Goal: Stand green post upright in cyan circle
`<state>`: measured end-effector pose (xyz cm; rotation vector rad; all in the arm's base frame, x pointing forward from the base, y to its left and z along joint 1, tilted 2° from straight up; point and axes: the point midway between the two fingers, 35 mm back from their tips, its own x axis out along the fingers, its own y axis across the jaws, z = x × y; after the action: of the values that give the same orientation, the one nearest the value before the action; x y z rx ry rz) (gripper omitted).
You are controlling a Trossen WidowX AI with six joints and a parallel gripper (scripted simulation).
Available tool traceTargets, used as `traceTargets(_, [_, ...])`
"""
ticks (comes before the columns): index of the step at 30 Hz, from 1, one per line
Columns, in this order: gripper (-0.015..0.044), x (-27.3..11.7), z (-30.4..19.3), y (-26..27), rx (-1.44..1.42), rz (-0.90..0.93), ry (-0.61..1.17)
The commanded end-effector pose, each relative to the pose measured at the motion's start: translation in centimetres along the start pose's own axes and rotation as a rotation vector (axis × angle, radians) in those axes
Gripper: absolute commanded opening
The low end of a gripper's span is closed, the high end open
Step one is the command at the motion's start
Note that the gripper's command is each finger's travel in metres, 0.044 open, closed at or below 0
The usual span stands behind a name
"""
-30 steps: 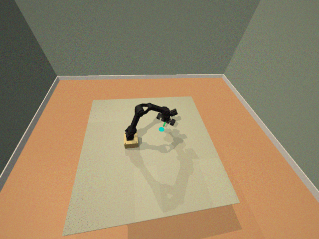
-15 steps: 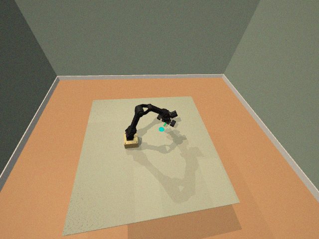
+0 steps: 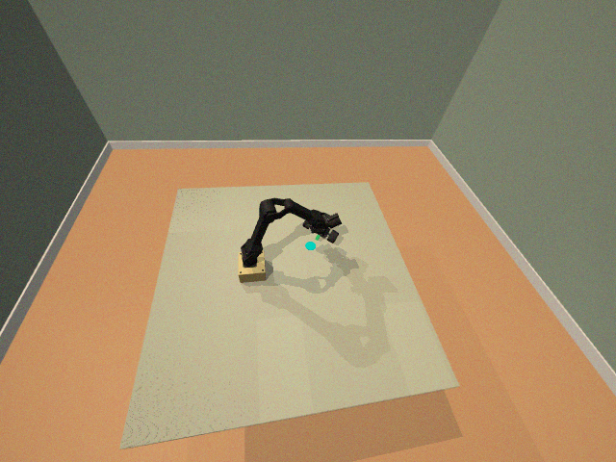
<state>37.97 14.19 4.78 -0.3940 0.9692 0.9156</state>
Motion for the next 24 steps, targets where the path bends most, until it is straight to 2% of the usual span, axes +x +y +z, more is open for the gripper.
traceTargets(1, [0.0023, -0.14, 0.19, -0.08, 0.007, 0.001, -0.032])
traceTargets(24, [0.0023, 0.05, 0.34, -0.76, 0.015, 0.020, -0.188])
